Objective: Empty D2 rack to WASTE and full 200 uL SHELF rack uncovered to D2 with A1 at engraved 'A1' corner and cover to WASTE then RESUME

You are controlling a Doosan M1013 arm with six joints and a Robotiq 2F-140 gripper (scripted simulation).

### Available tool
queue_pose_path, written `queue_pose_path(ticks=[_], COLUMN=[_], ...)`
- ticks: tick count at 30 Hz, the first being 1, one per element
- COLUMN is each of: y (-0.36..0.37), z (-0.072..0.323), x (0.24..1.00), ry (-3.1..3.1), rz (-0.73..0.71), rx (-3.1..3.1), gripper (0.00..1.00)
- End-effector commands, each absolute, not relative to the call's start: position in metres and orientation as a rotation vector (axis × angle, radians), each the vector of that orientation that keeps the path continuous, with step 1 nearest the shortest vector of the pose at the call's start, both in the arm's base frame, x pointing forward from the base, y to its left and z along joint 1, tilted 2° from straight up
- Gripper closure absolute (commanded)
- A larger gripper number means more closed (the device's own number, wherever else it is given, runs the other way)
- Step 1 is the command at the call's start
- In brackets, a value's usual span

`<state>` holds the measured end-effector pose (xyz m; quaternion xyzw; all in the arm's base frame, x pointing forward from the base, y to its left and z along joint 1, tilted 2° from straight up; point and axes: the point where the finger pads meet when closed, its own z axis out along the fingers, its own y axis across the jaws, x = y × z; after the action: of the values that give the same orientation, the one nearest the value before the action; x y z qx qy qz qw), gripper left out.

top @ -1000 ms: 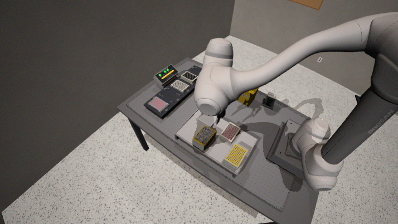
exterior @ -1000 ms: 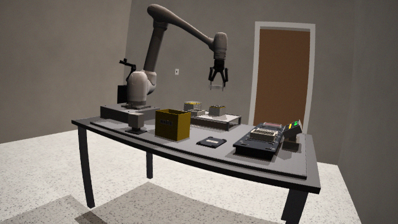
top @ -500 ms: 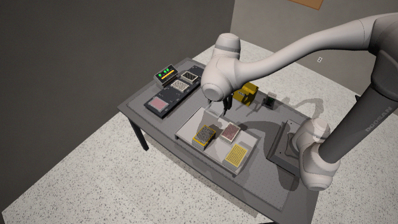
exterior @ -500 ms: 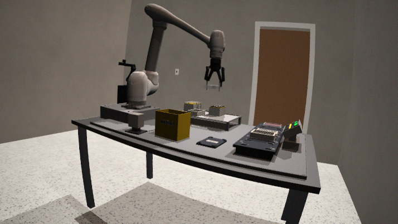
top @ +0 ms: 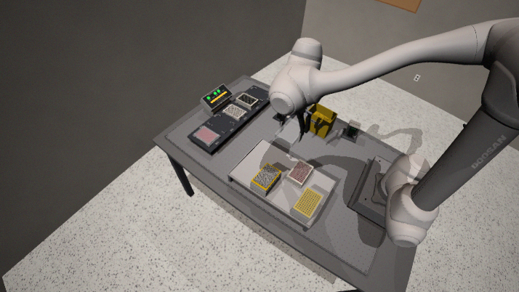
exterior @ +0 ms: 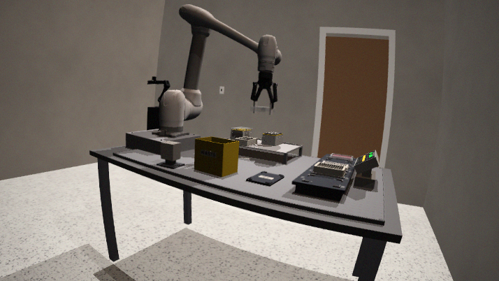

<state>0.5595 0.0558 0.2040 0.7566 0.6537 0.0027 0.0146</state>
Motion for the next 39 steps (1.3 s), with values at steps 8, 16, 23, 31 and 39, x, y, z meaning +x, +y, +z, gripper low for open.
queue_pose_path(ticks=[8, 16, 23, 31, 39], y=[0.010, -0.020, -0.055, -0.061, -0.066], z=[0.205, 0.205, 0.206, 0.206, 0.207], x=[0.553, 0.548, 0.543, 0.552, 0.582], ry=[2.032, 2.032, 2.032, 2.032, 2.032], rz=[0.009, 0.009, 0.009, 0.009, 0.009], rx=[2.358, 2.358, 2.358, 2.358, 2.358], gripper=[1.00, 1.00, 1.00, 1.00, 1.00])
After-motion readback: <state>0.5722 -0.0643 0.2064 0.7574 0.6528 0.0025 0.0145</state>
